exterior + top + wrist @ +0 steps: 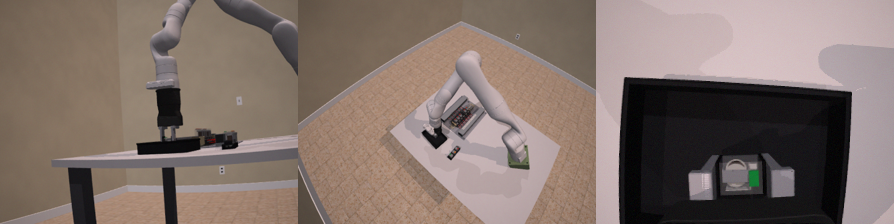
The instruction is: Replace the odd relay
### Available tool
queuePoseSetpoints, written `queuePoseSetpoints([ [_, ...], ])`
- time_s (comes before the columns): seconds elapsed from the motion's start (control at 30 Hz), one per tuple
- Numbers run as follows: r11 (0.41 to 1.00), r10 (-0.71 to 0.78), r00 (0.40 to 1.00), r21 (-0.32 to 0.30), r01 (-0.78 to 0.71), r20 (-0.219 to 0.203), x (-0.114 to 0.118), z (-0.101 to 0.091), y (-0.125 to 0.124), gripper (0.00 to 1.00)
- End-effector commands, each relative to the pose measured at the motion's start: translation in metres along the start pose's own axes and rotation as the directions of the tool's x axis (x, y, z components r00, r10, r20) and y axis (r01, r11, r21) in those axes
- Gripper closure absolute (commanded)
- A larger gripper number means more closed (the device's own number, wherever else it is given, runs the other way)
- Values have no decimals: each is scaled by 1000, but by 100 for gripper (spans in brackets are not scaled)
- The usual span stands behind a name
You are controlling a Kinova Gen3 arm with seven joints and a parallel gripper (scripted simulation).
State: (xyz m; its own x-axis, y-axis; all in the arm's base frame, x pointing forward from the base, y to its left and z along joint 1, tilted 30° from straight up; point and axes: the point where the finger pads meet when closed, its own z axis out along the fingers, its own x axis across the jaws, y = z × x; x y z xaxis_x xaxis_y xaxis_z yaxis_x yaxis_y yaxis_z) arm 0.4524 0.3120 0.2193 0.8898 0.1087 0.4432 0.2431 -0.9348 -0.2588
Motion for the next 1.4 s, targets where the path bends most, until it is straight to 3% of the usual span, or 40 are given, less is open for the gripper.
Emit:
queuePoseSetpoints([
  [0.0,1000,-1,1000,5,1,6,-3,1,-2,100],
  [0.37,1000,-6,1000,14,6,23,-12,5,-5,100],
  [0.47,1000,-3,1000,9,3,5,-3,0,-3,100],
  [1.37,1000,-6,1000,14,6,19,-8,1,1,100],
])
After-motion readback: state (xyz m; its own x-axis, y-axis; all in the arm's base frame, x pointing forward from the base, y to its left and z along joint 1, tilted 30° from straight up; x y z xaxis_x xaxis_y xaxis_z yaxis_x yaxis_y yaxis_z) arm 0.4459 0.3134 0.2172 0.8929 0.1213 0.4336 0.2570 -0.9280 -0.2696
